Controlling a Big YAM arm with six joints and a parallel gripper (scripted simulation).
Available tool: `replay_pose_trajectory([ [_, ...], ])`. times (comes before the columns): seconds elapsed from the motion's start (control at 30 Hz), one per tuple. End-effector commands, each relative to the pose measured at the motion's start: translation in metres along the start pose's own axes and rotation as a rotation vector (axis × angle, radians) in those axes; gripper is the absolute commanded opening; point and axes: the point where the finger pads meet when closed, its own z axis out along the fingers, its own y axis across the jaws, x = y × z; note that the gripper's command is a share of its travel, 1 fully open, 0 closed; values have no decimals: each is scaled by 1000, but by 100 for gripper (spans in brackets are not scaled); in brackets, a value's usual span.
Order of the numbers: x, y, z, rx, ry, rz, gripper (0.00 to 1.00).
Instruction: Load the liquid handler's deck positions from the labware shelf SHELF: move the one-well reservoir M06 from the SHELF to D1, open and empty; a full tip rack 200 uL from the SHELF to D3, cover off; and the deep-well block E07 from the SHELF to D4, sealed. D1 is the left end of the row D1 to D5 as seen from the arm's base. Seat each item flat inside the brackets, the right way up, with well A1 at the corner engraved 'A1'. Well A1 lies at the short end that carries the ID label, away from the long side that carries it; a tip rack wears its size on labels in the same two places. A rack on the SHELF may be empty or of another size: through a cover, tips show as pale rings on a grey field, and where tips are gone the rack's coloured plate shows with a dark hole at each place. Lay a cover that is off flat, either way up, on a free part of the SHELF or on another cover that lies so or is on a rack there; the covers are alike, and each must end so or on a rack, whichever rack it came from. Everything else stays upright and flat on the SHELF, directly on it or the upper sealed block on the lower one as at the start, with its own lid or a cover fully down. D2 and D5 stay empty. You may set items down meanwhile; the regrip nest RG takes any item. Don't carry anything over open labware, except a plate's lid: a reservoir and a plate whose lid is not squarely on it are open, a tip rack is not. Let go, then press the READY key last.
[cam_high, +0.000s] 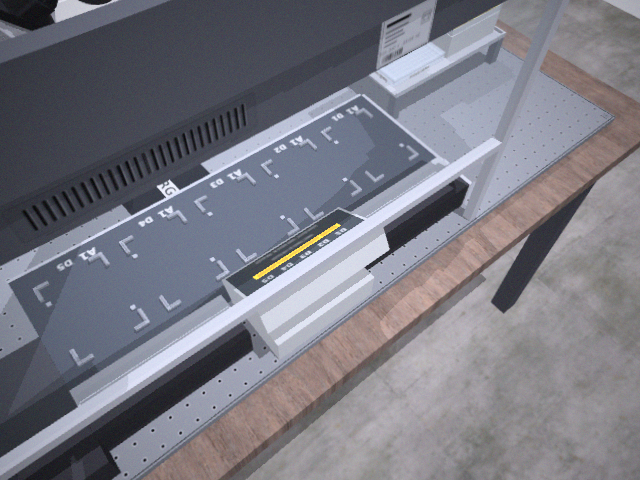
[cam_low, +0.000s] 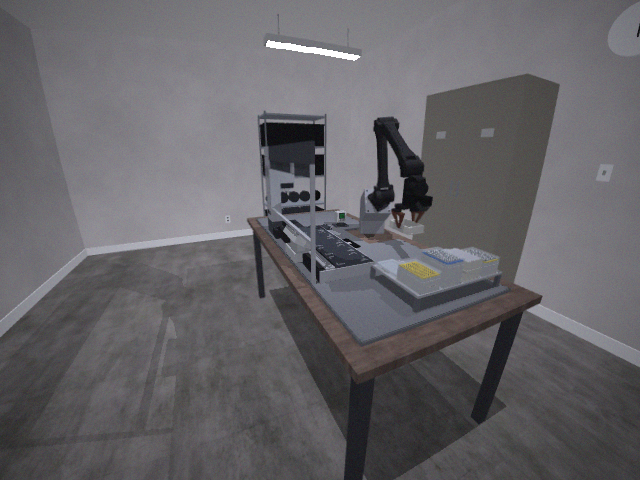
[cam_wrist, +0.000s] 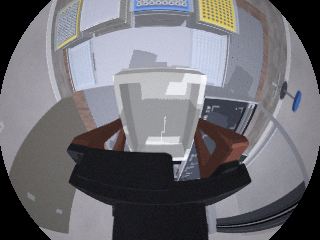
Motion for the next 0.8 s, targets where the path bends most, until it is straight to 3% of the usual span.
replay_pose_trajectory([
  [0.0, -23, -16, -36, 44, -106, 1, 0],
  [0.03, -5, -10, -20, 29, -65, -2, 0],
  [0.13, 3, -9, -19, 28, -60, -3, 0],
  [0.53, 25, -9, -18, 31, -63, -6, 0],
  [0.57, 9, -17, -35, 51, -107, -8, 0],
  [0.6, 29, -10, -18, 32, -64, -6, 0],
  [0.77, 44, -8, -17, 28, -51, -7, 0],
])
